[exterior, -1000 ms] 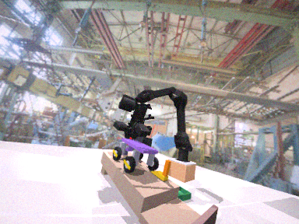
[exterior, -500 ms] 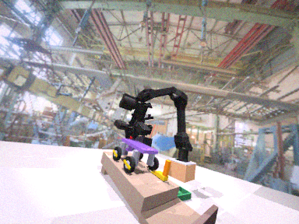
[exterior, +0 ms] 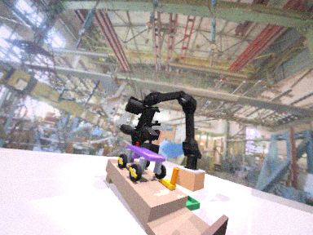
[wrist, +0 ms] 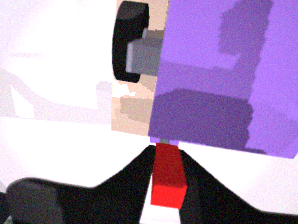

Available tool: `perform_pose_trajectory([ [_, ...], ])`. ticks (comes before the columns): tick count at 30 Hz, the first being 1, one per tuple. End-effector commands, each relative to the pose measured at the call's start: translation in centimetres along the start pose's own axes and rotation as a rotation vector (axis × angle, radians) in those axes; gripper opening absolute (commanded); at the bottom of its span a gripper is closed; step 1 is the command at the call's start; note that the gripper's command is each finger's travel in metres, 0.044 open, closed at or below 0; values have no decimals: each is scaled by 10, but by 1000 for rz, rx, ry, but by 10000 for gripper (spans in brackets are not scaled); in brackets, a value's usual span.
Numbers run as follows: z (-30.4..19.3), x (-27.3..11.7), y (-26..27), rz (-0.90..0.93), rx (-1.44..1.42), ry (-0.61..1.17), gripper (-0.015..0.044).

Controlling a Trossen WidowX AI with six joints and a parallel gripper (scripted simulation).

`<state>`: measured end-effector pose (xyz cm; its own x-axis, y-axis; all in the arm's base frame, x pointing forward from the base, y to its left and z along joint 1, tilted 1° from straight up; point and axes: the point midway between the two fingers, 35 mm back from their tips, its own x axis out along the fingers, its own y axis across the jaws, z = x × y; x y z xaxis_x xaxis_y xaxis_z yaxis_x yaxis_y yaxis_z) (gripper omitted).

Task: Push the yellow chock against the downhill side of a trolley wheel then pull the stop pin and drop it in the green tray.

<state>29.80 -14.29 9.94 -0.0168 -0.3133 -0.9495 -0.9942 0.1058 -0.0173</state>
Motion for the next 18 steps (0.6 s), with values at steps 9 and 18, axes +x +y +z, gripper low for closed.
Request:
perform_pose_trajectory([
  [9, -2, -9, 0, -6, 7, 2, 0],
  [18, -2, -12, -1, -6, 7, 2, 0],
])
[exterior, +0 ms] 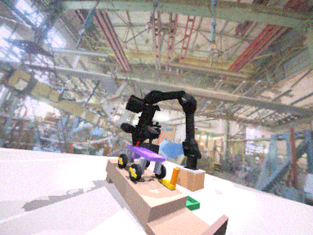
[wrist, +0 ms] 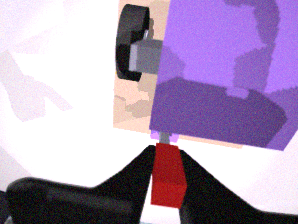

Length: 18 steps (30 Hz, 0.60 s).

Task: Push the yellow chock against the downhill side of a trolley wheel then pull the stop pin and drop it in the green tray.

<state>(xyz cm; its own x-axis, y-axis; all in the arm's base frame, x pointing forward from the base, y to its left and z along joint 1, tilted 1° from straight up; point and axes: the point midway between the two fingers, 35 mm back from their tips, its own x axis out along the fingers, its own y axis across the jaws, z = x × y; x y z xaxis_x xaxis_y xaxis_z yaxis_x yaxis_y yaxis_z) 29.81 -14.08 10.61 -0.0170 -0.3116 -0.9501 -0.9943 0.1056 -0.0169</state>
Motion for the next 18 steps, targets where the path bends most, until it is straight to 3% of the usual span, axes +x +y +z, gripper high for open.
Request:
perform_pose_trajectory([
  [1, -2, -5, -1, -6, 7, 4, 0],
  [18, -2, -11, -1, -6, 7, 4, 0],
])
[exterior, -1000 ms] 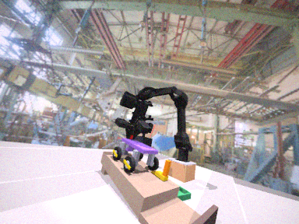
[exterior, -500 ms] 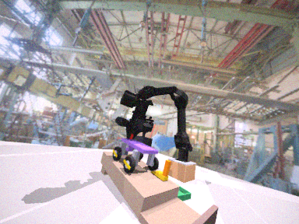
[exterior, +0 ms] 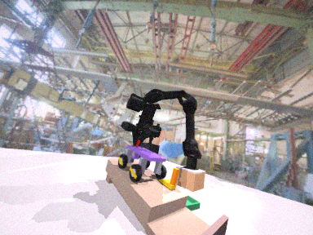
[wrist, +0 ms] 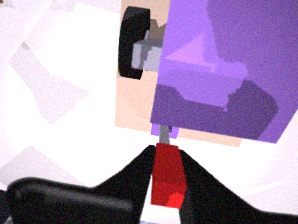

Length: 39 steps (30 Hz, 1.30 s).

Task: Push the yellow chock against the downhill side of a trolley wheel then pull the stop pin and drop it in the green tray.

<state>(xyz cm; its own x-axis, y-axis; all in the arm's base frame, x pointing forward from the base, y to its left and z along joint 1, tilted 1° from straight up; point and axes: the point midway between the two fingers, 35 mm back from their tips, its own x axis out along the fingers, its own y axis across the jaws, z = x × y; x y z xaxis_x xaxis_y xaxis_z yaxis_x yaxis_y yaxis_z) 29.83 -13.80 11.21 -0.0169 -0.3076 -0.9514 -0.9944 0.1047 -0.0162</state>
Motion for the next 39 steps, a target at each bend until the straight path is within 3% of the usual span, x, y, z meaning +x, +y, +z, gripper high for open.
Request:
perform_pose_trajectory([
  [1, -3, -5, -1, -7, 8, 8, 0],
  [39, -8, -15, -2, -7, 8, 8, 0],
])
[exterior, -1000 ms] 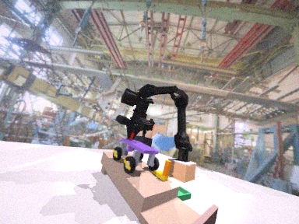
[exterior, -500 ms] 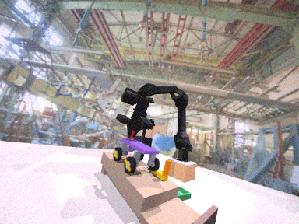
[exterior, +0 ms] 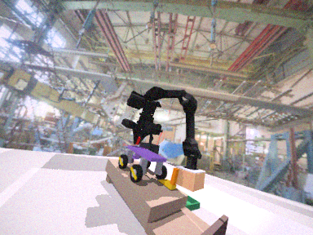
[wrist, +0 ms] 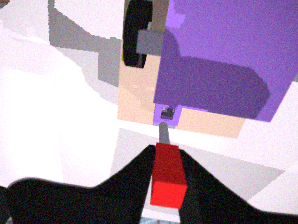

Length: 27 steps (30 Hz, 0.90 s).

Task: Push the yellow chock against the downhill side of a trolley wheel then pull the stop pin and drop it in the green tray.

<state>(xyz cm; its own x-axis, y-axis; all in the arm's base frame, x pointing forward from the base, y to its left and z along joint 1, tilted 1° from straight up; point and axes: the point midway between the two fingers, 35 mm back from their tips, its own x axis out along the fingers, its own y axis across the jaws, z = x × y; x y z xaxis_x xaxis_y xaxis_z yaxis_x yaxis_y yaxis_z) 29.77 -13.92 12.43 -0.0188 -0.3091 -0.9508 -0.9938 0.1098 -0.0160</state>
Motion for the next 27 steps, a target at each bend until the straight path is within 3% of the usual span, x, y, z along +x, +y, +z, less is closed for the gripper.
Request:
perform_pose_trajectory([
  [1, -3, -4, -2, -9, 4, 6, 0],
  [27, -33, -1, -3, -9, 4, 10, 0],
])
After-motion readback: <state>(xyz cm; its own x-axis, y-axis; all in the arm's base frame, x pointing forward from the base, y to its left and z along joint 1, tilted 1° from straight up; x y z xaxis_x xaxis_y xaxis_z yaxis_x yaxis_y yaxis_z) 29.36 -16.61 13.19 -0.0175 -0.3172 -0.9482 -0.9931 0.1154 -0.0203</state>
